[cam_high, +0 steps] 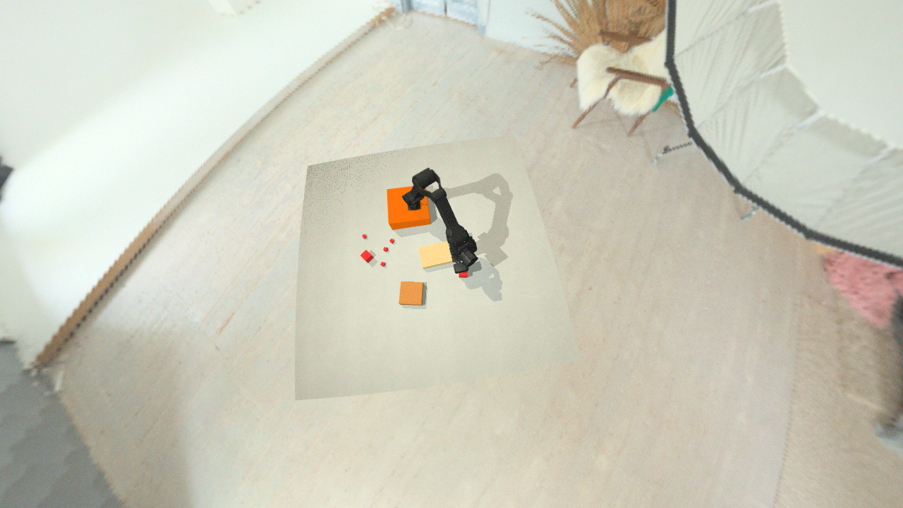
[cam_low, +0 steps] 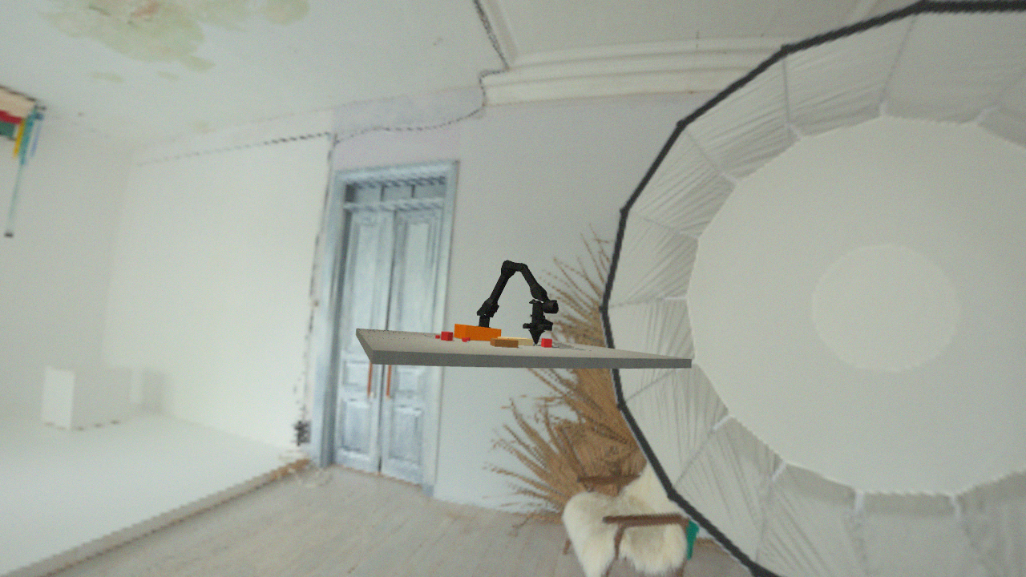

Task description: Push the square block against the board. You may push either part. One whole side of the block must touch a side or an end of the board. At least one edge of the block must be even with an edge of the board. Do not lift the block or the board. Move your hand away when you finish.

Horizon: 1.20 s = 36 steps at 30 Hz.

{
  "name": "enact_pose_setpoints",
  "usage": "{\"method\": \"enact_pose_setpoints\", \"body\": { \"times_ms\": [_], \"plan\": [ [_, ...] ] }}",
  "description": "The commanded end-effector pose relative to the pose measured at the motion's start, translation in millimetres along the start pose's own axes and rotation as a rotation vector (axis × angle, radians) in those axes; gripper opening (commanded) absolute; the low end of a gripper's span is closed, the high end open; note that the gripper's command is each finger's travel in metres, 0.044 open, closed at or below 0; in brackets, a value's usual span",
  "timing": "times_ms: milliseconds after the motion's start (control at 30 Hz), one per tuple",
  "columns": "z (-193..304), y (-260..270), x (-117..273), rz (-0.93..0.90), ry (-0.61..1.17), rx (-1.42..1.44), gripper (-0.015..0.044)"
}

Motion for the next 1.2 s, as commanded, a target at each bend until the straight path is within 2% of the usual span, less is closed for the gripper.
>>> {"method": "enact_pose_setpoints", "body": {
  "times_ms": [0,1167],
  "plan": [
    [5.8,0.9,-1.3,-0.001,0.004,0.000,0.0000],
    [64.0,9.1,-1.2,-0.002,0.011,0.001,0.0000]
  ]
}}
Point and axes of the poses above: the point midway between the two fingers, 35 mm back from their tips, its own x axis back along the fingers, its own y axis across the jaws, z = x × y, the point moved 7 cm from there along x, back along the fingers, and after that the axes turned 12 degrees about x, right-handed, at the moved point
